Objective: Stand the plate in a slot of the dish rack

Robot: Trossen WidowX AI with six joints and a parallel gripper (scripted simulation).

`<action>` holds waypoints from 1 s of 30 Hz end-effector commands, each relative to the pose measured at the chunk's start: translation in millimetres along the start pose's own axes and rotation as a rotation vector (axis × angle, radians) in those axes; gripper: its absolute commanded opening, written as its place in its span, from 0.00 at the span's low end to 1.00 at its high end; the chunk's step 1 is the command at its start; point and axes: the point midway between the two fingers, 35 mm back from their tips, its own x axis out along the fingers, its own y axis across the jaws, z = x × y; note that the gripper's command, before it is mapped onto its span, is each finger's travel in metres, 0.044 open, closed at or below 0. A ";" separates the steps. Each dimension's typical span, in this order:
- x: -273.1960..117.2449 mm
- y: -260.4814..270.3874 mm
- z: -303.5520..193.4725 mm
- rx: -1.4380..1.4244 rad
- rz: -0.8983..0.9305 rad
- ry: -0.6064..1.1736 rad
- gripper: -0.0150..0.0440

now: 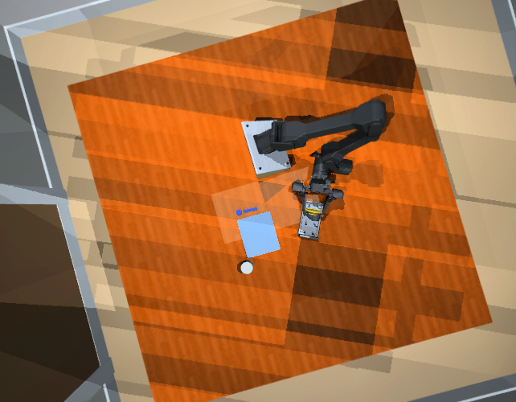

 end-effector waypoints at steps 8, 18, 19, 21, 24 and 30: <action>0.0 0.0 0.0 0.000 0.000 0.000 0.93; -6.5 14.1 55.3 -0.028 -0.016 -0.004 0.93; -7.7 14.8 63.6 -0.033 -0.017 -0.005 0.93; -9.9 16.9 79.5 -0.042 -0.019 -0.008 0.93; -13.1 20.8 102.8 -0.058 -0.019 -0.014 0.93; -14.4 21.4 113.4 -0.070 -0.020 -0.016 0.93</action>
